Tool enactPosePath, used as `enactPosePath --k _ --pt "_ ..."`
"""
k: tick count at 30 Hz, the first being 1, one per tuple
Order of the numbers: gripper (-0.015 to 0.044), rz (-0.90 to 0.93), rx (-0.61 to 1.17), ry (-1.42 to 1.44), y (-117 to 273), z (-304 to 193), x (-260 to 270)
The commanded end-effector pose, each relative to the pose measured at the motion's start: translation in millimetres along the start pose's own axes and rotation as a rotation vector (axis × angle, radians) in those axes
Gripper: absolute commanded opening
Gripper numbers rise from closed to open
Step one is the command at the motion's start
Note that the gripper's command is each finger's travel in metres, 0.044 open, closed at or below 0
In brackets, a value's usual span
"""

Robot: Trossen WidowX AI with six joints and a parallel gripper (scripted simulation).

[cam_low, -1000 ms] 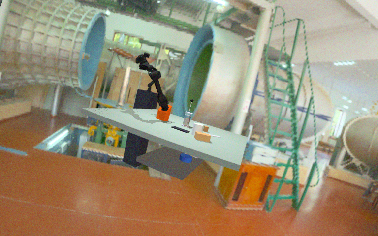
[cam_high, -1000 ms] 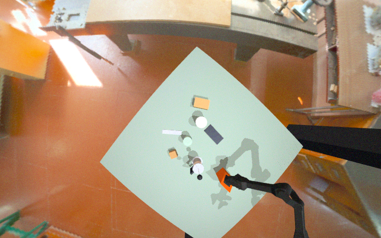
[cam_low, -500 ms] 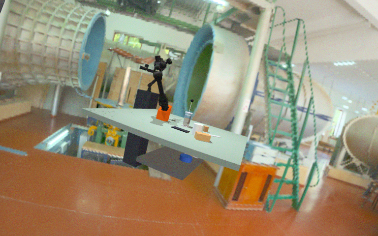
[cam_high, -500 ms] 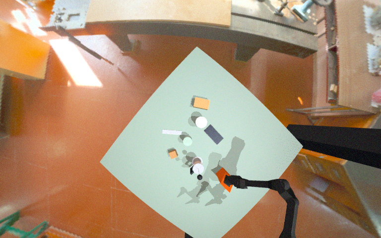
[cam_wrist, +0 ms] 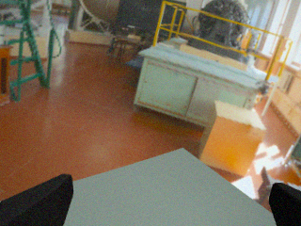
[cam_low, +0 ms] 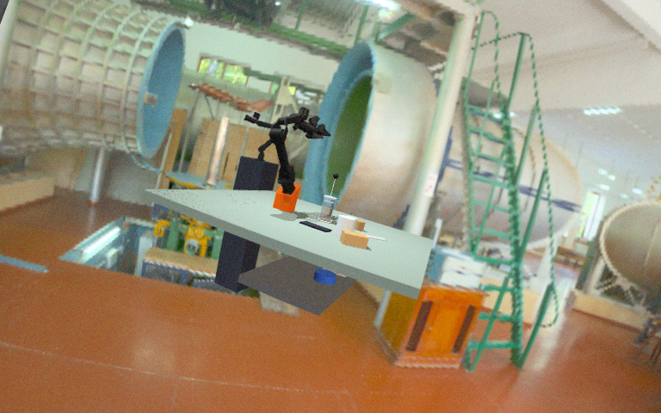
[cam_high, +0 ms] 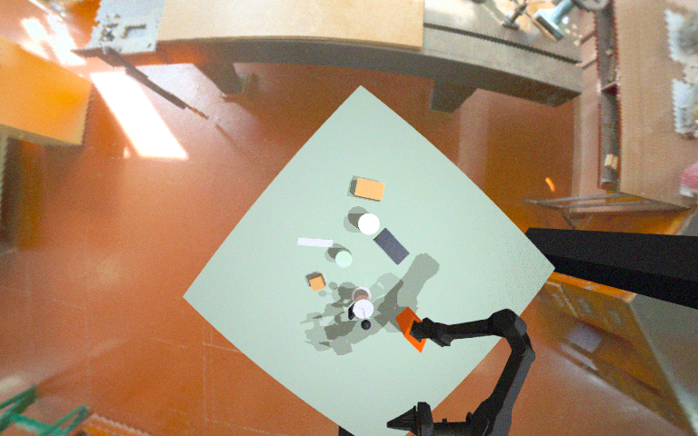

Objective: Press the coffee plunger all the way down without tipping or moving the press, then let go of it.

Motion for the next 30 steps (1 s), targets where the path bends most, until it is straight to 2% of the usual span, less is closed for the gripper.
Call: enactPosePath --k 1,10,14,21,30 --pt "0.044 -0.15 0.16 -0.136 -19 -48 -48" --pt "0.044 -0.465 0.423 -0.374 -27 -144 -130" --pt "0.044 -0.471 0.428 -0.378 -29 -154 -130" --pt "0.044 -0.473 0.428 -0.378 -38 -202 -120" --pt "0.044 -0.471 0.428 -0.38 -43 -204 -122"
Point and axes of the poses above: the point midway between the two fingers, 35 mm back from their tips, its own y axis back along the fingers, its own x axis across the jaws, z = x × y, the point moved 1 cm from there along y, back along the fingers, and after that the axes turned 1 degree about y, right-handed, at the moved point
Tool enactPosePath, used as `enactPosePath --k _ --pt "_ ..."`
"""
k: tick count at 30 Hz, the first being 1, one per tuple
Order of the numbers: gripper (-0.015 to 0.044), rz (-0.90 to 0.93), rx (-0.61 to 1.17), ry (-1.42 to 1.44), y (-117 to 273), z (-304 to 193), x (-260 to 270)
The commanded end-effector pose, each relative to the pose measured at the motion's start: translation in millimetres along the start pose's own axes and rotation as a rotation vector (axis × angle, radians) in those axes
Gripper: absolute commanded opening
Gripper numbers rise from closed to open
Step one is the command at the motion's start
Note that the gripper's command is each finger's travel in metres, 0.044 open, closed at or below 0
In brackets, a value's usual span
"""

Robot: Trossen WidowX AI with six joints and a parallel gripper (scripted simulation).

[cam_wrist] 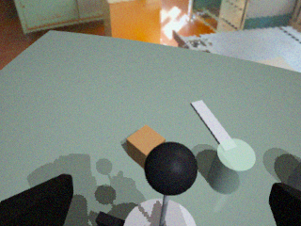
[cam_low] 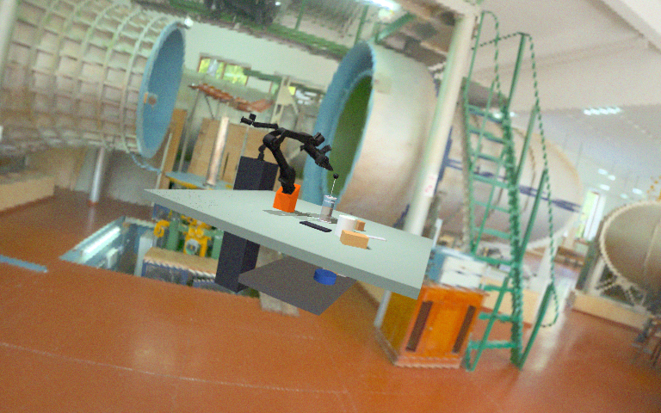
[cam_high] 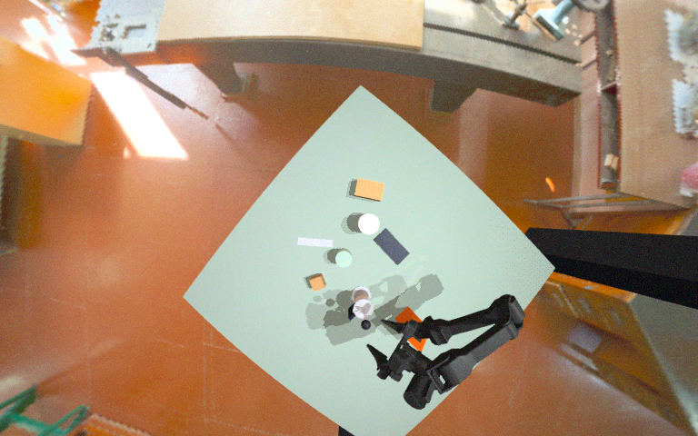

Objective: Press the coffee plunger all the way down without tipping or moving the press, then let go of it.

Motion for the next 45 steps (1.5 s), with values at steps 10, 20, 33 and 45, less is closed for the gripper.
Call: enactPosePath --k 10,20,33,45 --pt "0.044 0.0 0.005 0.004 -20 -3 1" --pt "0.044 -0.002 0.002 0.004 -36 -3 -1" --pt "0.023 -0.004 0.0 0.005 -41 -3 -1" --pt "0.0126 -0.004 0.0 0.005 -41 -3 -1"
Point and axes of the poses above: the point midway between the two fingers, 35 mm back from their tips, its own y axis back along the fingers, its own x axis across the jaws, z = x × y, the point moved 1 cm from there along y, back along the fingers, and after that the axes turned 1 degree about y, right-handed, at the moved point
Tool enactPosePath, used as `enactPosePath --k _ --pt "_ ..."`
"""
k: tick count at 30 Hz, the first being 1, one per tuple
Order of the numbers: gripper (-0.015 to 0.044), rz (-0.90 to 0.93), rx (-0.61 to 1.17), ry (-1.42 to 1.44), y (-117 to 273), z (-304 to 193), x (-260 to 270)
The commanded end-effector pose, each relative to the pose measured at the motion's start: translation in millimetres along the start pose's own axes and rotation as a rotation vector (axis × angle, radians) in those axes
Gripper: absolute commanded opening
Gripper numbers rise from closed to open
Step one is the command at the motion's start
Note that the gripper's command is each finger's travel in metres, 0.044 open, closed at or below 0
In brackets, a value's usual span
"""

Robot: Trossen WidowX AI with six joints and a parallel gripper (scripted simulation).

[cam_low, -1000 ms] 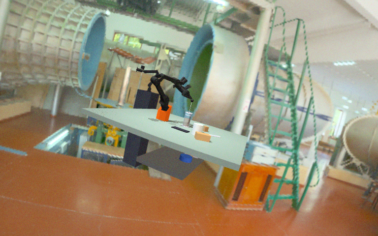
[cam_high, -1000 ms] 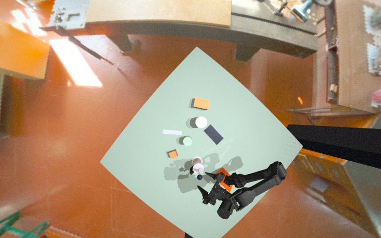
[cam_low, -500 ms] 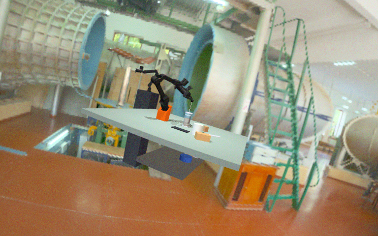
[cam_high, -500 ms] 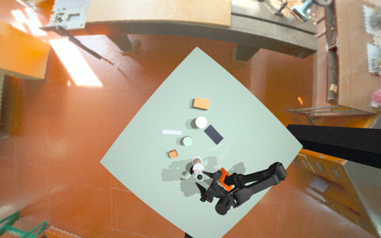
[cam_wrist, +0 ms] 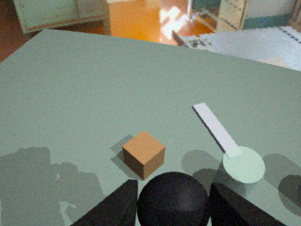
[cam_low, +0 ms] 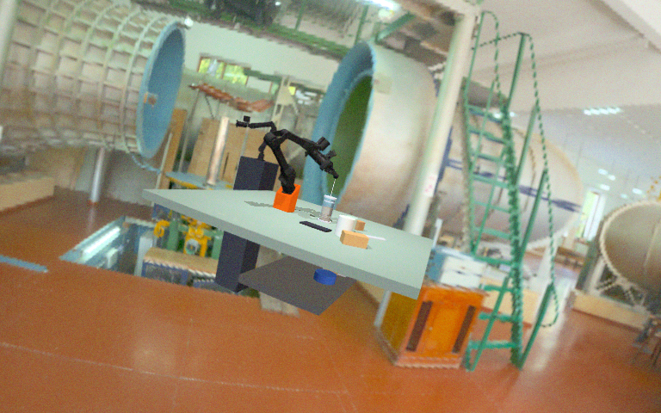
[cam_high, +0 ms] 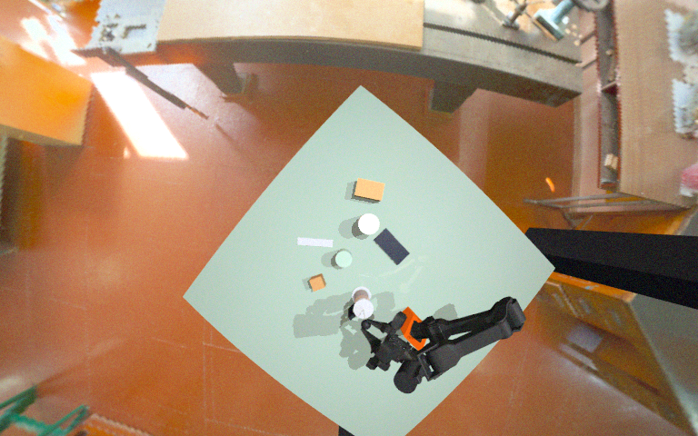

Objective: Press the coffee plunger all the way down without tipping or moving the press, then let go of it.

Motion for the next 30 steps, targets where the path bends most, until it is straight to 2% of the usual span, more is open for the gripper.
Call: enactPosePath --k 1,30 --pt "0.0126 0.0 0.002 0.006 0 -1 0" --pt "0.0126 0.004 0.006 0.004 -29 -33 6"
Point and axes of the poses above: the point midway between the two fingers, 35 mm back from their tips, its own y axis back along the fingers, its own x axis across the jaws, z = x × y, the point moved 1 cm from there along y, back along the fingers, and after that the axes turned 1 degree about y, right-handed, at the moved point
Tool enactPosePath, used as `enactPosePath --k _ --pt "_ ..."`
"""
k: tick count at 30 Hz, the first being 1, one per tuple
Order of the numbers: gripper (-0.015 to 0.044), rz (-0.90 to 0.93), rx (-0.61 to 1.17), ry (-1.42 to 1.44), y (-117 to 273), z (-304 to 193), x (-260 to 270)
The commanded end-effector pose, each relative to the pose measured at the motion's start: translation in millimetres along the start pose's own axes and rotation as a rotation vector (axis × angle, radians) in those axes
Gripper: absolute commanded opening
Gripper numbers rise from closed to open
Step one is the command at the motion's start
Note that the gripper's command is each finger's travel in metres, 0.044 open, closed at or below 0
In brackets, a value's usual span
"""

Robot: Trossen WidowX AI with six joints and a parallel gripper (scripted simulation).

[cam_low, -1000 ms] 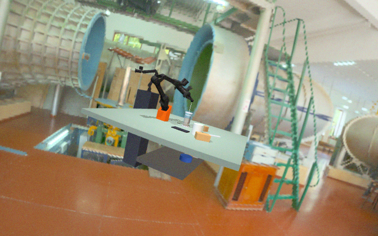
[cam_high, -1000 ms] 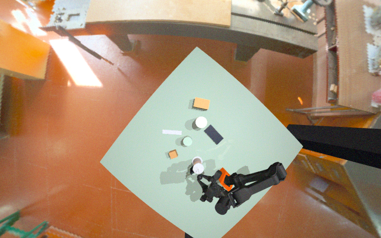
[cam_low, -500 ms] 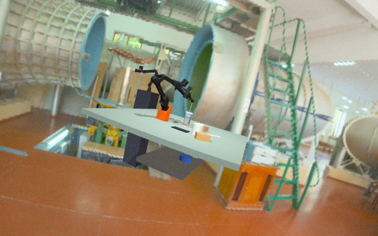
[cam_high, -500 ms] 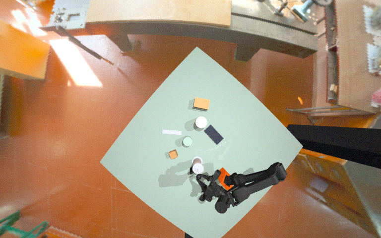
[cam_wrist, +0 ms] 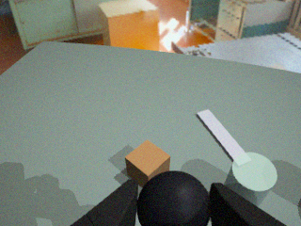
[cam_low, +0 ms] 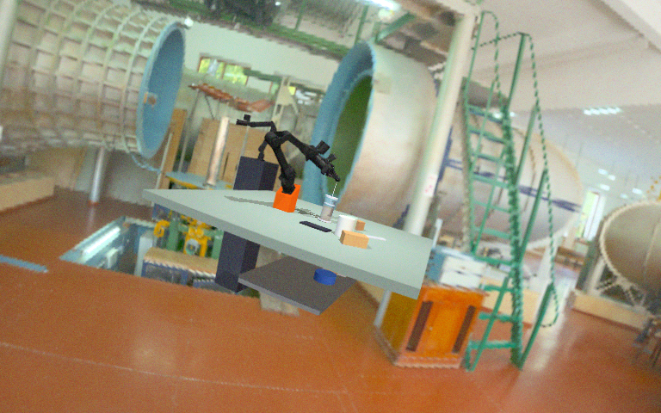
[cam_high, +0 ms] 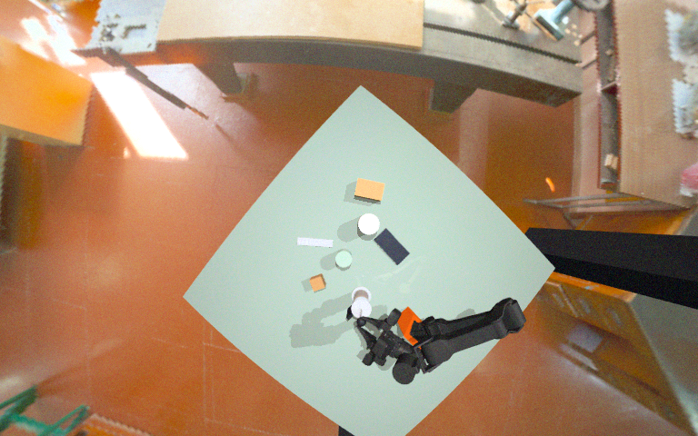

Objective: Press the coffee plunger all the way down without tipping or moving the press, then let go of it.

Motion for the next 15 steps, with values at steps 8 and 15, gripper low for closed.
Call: enactPosePath --k 8,15 --pt "0.0126 0.004 0.051 0.035 -17 -34 2" --pt "0.0126 0.004 0.05 0.035 -24 -43 3"
Point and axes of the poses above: the point midway between the two fingers, 35 mm back from their tips, its own y axis back along the fingers, its own x axis across the jaws, z = x × y, the point moved 1 cm from there along y, back along the fingers, and after that the axes turned 1 degree about y, right-handed, at the moved point
